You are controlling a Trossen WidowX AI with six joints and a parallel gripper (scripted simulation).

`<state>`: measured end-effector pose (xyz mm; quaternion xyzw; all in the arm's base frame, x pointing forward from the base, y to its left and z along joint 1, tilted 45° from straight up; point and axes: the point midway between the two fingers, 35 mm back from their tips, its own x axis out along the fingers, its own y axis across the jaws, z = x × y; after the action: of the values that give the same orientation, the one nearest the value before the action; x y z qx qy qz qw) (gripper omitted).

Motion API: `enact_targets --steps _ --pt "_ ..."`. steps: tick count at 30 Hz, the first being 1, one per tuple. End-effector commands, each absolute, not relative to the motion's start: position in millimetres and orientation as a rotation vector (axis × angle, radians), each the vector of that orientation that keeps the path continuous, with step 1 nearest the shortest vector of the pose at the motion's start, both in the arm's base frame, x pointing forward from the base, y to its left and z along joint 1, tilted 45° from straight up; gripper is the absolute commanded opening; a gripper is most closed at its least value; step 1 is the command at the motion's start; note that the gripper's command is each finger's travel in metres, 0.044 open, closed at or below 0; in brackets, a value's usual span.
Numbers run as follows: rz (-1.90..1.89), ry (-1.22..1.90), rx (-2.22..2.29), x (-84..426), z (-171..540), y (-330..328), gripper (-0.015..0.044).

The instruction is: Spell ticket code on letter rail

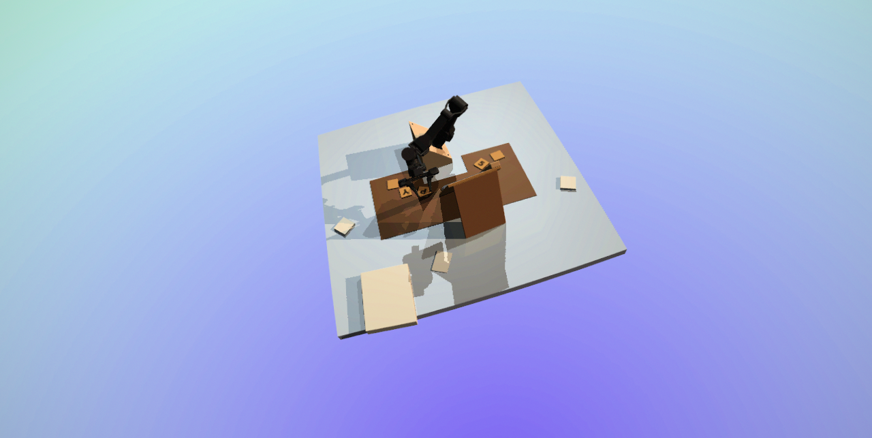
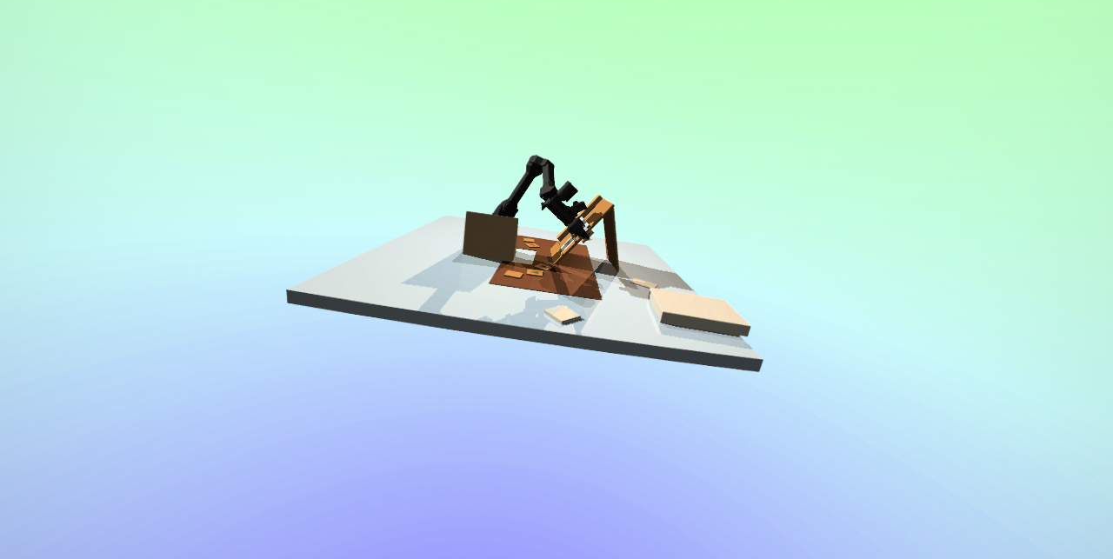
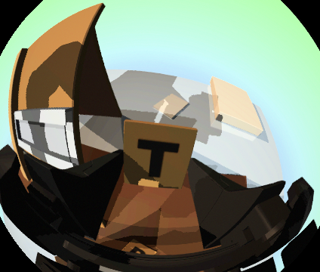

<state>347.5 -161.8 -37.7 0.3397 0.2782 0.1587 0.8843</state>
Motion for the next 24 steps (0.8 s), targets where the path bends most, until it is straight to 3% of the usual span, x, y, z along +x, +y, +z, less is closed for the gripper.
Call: enact_targets --steps 1,24 --pt "0.328 0.575 0.704 348.0 -34.5 -161.6 0.0" --pt "0.329 0.576 0.705 347.1 -26.3 -153.7 0.0"
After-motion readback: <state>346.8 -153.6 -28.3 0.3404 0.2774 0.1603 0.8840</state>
